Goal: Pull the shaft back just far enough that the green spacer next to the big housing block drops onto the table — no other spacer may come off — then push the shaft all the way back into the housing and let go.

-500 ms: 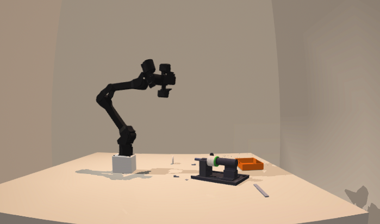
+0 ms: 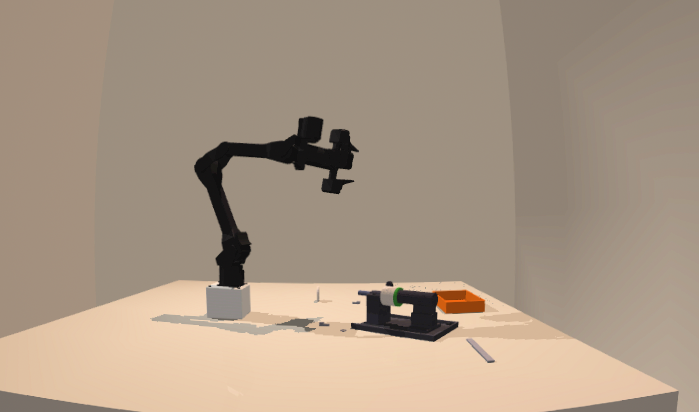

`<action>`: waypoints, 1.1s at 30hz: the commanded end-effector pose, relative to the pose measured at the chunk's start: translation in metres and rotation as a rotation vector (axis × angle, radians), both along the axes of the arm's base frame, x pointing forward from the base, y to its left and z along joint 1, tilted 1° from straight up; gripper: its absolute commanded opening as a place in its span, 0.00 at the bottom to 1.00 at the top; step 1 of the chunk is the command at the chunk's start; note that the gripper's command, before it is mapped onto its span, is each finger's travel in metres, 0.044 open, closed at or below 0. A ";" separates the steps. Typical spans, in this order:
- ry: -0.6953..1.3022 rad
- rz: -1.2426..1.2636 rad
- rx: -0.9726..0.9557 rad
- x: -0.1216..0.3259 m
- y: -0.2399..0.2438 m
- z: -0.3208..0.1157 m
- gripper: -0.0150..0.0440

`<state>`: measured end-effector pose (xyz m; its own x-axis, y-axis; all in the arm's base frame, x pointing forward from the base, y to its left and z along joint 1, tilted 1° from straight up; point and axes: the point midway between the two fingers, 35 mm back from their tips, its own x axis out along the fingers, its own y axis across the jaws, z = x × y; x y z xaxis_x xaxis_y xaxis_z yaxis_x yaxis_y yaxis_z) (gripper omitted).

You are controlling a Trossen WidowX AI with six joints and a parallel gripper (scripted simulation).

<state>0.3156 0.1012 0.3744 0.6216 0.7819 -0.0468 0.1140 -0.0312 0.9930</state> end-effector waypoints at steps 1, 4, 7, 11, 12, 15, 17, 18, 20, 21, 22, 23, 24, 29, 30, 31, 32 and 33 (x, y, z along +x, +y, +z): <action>0.068 -0.111 -0.117 0.039 -0.013 -0.033 1.00; 0.146 -0.181 -0.244 0.065 -0.026 -0.069 1.00; 0.242 -0.225 -0.400 0.086 -0.041 -0.112 1.00; 0.383 -0.225 -0.636 0.100 -0.063 -0.173 1.00; 0.420 -0.213 -0.700 0.101 -0.068 -0.188 1.00; 0.520 -0.145 -0.897 0.098 -0.084 -0.229 1.00; 0.593 -0.058 -1.052 0.094 -0.097 -0.256 1.00; 0.631 -0.001 -1.130 0.090 -0.103 -0.269 1.00; 0.696 0.118 -1.262 0.083 -0.113 -0.290 1.00; 0.714 0.158 -1.298 0.080 -0.117 -0.295 1.00; 0.721 0.173 -1.312 0.079 -0.118 -0.297 1.00; 0.722 0.174 -1.313 0.079 -0.118 -0.297 1.00; 0.722 0.174 -1.313 0.079 -0.118 -0.297 1.00; 0.722 0.175 -1.313 0.075 -0.118 -0.297 1.00; 0.722 0.175 -1.313 0.075 -0.118 -0.297 1.00; 0.722 0.175 -1.313 0.075 -0.118 -0.297 1.00; 0.722 0.175 -1.313 0.075 -0.118 -0.297 1.00; 0.722 0.175 -1.313 0.075 -0.118 -0.297 1.00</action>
<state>0.3904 -0.0151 0.0766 0.0765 0.0174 -0.9969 0.4997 0.8645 0.0534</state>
